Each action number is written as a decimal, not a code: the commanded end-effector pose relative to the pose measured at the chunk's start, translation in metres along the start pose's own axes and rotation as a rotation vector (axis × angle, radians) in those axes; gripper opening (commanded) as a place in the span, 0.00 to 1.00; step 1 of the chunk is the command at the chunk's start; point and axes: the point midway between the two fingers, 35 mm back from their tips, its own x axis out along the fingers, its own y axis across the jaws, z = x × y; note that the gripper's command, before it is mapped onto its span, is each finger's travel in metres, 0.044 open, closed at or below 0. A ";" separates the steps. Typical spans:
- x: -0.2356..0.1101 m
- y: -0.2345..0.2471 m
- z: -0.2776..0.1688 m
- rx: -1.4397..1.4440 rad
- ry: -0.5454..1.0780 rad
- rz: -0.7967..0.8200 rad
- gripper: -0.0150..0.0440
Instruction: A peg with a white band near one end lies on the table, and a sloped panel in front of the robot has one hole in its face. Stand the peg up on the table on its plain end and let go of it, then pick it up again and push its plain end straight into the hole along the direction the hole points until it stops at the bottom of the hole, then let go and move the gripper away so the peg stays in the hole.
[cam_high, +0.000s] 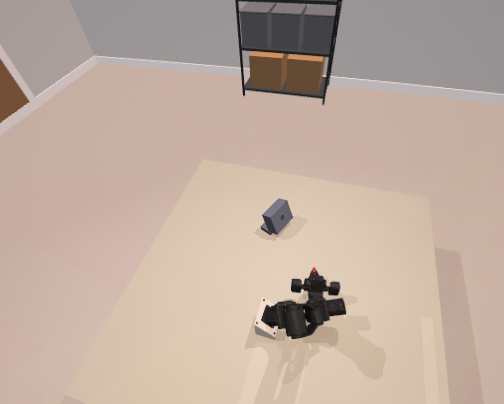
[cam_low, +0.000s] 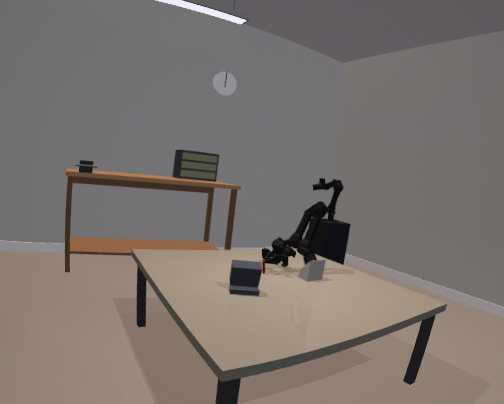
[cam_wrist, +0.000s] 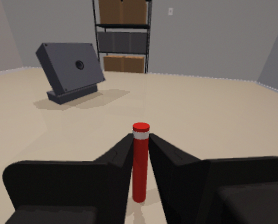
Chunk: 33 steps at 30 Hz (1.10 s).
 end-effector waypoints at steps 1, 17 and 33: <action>-0.002 0.002 -0.002 0.000 -0.034 0.004 0.34; -0.005 0.003 -0.006 0.006 -0.053 0.004 0.34; -0.007 0.003 -0.009 0.011 -0.055 0.004 0.34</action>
